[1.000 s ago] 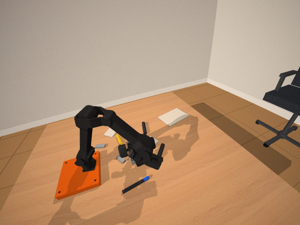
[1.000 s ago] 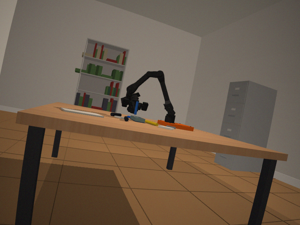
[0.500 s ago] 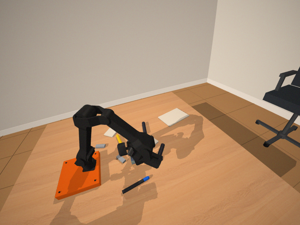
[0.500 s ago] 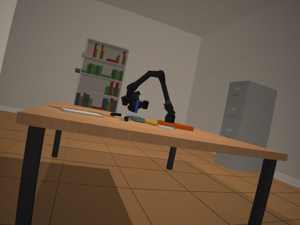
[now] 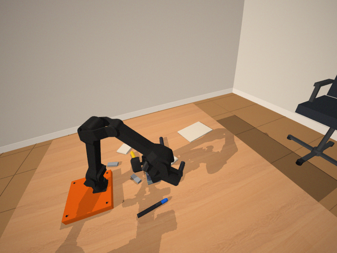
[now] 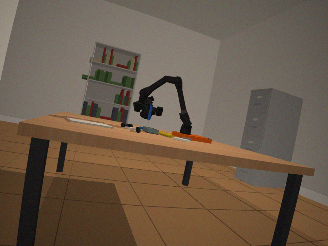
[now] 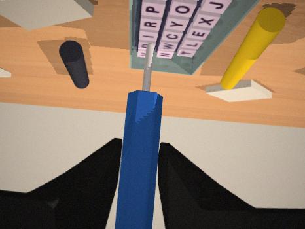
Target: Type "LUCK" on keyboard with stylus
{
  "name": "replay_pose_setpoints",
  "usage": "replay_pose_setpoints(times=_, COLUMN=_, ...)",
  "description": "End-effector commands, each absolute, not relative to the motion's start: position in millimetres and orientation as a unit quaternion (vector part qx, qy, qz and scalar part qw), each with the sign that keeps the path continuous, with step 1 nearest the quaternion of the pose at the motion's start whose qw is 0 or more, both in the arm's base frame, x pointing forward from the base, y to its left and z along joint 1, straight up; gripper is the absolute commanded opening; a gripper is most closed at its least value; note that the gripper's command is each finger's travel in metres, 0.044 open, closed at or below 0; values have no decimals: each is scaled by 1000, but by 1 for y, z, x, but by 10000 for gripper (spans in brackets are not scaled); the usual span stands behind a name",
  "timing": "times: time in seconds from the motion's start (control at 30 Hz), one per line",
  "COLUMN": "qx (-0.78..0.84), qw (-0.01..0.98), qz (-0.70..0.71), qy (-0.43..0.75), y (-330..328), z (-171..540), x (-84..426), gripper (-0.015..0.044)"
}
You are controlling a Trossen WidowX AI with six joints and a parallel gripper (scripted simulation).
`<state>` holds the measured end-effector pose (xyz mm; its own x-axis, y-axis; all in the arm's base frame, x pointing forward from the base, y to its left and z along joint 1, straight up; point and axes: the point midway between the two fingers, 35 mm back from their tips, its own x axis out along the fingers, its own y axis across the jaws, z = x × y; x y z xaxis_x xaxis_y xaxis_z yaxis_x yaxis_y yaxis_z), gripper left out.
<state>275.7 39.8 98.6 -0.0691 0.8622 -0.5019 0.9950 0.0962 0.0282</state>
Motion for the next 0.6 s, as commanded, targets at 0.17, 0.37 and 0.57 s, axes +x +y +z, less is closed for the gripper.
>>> replay_pose_setpoints(times=0.17, qx=651, qw=203, qz=-165, qy=712, y=63, z=101, x=266, gripper=0)
replay_pose_setpoints(times=0.37, qx=650, qw=201, qz=-163, qy=714, y=87, z=103, x=253, gripper=0)
replay_pose_setpoints(times=0.57, qx=650, qw=201, qz=-163, qy=714, y=88, z=96, x=253, gripper=0)
